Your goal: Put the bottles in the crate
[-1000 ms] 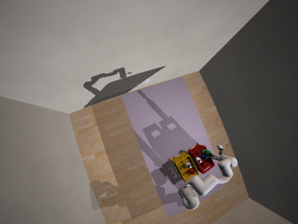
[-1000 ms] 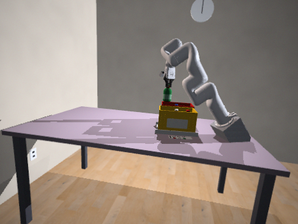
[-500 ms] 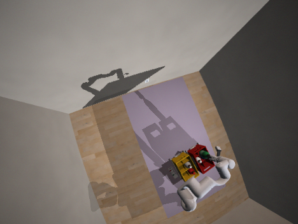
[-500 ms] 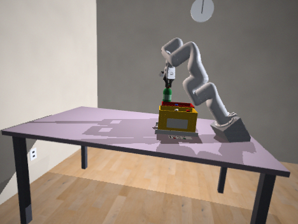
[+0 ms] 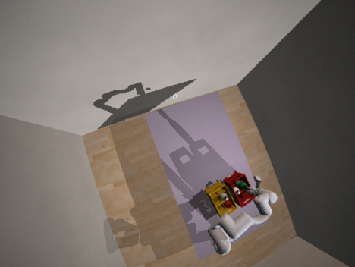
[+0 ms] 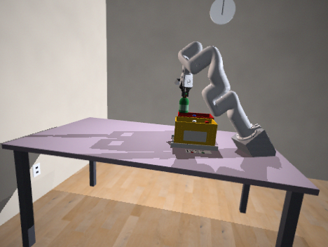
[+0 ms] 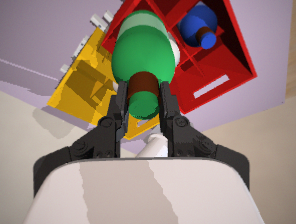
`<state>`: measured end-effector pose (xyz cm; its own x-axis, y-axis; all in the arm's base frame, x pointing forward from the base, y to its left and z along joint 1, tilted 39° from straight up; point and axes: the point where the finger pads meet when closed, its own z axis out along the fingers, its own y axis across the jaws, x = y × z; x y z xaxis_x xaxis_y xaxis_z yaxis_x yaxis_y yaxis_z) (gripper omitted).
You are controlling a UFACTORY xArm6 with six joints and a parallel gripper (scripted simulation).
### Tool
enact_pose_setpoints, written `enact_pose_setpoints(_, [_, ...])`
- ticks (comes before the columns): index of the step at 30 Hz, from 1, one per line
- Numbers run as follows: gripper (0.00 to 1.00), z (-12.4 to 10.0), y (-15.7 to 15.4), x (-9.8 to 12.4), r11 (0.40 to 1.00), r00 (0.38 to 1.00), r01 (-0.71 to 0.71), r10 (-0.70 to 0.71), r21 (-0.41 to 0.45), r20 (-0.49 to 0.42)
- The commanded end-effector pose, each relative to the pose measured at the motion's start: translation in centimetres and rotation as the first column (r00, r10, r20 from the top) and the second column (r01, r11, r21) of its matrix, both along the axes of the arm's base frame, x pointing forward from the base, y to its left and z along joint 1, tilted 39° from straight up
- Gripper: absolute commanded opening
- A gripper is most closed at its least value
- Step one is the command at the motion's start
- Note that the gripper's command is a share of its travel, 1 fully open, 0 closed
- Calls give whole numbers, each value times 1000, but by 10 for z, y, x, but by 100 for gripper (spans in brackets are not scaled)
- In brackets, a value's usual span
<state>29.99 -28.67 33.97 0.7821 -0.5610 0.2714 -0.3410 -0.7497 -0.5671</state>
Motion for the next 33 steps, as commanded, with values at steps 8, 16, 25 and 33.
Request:
enact_pose_setpoints(8, [0, 7, 20, -6, 1000, 1000, 2, -2, -4, 2])
enact_pose_setpoints(16, [0, 11, 33, -9, 1000, 1000, 2, -2, -4, 2])
enact_pose_setpoints(25, [0, 15, 48, -13, 1000, 1000, 2, -2, -4, 2])
enact_pose_setpoints(33, [0, 18, 61, -17, 1000, 1000, 2, -2, -4, 2])
